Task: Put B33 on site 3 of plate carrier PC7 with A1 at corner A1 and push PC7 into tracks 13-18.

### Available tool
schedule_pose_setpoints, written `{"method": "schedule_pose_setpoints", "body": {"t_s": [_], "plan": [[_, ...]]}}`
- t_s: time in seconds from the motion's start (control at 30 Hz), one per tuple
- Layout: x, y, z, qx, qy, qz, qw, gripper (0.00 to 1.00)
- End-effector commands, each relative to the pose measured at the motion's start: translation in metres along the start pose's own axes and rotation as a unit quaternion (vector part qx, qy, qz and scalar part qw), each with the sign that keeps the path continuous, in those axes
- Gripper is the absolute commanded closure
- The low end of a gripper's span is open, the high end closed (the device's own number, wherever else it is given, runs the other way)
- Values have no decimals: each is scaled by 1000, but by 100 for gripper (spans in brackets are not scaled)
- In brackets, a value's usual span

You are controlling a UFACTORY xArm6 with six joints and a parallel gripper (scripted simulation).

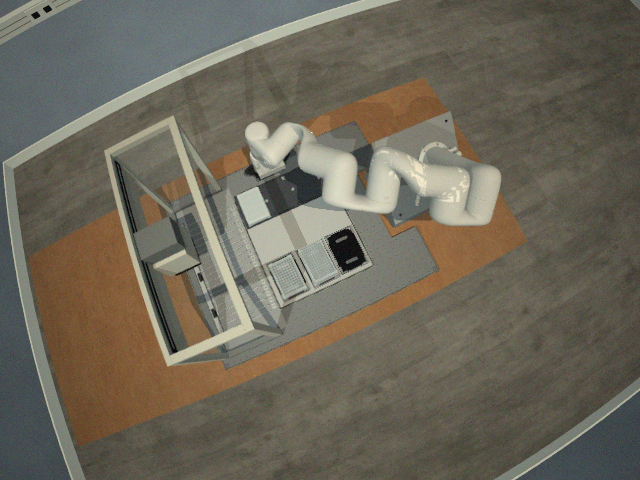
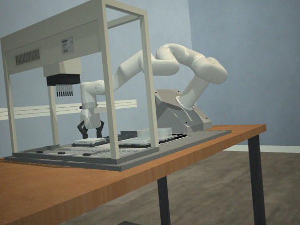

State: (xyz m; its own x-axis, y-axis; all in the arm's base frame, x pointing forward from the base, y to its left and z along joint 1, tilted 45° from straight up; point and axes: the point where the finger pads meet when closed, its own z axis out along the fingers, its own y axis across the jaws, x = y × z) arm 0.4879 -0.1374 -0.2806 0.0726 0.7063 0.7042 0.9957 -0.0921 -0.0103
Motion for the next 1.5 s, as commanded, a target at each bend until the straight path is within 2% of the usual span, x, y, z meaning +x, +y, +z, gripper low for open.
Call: {"method": "schedule_pose_setpoints", "body": {"t_s": [0.0, 1.47], "plan": [[1, 2, -2, -2, -1, -1, 1000, 0], [20, 2, -2, -2, -1, -1, 1000, 0]]}}
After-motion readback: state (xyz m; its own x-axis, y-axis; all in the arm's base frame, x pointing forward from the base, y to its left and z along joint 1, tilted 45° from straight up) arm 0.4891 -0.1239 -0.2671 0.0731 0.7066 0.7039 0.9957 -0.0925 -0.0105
